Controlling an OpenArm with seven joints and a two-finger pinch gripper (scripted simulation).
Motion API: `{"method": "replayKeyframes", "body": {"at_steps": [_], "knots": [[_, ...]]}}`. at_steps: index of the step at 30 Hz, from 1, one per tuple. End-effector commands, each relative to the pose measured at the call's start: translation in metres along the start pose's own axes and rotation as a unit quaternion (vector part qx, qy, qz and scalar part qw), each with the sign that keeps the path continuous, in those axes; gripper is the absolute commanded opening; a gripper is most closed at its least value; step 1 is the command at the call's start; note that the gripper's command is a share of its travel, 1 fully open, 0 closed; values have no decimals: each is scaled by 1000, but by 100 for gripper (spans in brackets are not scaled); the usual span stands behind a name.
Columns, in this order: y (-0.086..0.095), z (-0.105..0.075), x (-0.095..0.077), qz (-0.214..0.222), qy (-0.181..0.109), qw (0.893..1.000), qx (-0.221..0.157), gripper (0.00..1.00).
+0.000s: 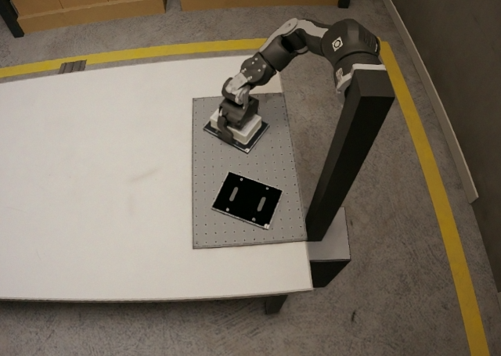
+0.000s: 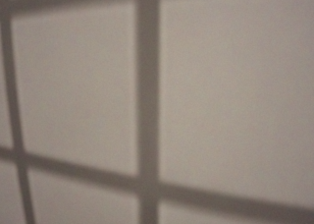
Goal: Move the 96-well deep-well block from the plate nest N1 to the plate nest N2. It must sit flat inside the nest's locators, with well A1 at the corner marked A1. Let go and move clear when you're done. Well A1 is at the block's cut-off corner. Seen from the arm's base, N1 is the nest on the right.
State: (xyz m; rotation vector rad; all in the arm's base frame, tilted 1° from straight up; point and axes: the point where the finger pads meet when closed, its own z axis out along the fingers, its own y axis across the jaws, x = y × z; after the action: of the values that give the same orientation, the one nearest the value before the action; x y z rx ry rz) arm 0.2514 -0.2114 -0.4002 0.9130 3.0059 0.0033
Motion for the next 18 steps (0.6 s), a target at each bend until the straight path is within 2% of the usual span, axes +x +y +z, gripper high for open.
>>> {"method": "replayKeyframes", "body": {"at_steps": [1, 18], "knots": [[2, -2, -2, -2, -3, 1000, -6, 77], [3, -8, -8, 1, -7, 1000, -6, 77]]}}
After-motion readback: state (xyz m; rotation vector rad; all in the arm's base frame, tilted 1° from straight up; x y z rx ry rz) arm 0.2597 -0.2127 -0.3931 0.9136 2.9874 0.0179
